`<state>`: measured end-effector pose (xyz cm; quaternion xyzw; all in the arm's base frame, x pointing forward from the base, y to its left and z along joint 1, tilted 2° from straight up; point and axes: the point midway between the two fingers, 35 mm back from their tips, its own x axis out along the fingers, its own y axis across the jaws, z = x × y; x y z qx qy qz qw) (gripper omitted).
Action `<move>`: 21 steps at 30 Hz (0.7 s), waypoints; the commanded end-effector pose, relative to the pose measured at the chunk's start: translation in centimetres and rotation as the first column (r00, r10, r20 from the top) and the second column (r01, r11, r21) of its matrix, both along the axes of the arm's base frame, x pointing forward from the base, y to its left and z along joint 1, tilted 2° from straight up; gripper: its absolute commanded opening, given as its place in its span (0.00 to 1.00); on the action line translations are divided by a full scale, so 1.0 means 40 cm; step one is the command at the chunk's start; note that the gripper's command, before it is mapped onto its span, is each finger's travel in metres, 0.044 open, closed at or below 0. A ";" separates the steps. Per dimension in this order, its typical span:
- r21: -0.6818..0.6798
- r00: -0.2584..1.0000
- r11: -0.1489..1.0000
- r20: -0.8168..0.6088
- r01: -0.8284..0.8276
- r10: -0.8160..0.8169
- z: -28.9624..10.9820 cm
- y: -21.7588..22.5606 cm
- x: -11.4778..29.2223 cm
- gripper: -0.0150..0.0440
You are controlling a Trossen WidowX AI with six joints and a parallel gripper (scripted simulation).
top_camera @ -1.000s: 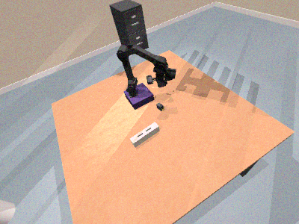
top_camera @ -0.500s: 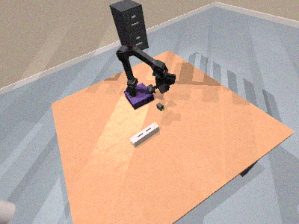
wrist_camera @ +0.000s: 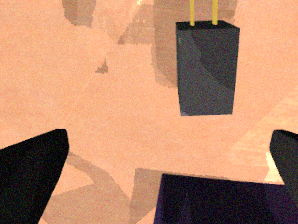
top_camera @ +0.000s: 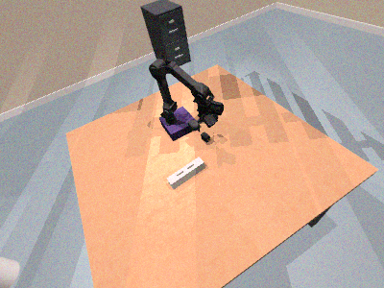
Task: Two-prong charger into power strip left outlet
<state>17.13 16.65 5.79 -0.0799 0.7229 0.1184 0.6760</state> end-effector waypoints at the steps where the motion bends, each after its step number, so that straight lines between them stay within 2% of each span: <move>1: -0.027 0.997 0.998 0.049 -0.052 0.053 -0.009 -0.030 0.036 1.00; 21: -0.032 0.996 0.998 0.056 -0.060 0.062 -0.057 -0.033 0.047 1.00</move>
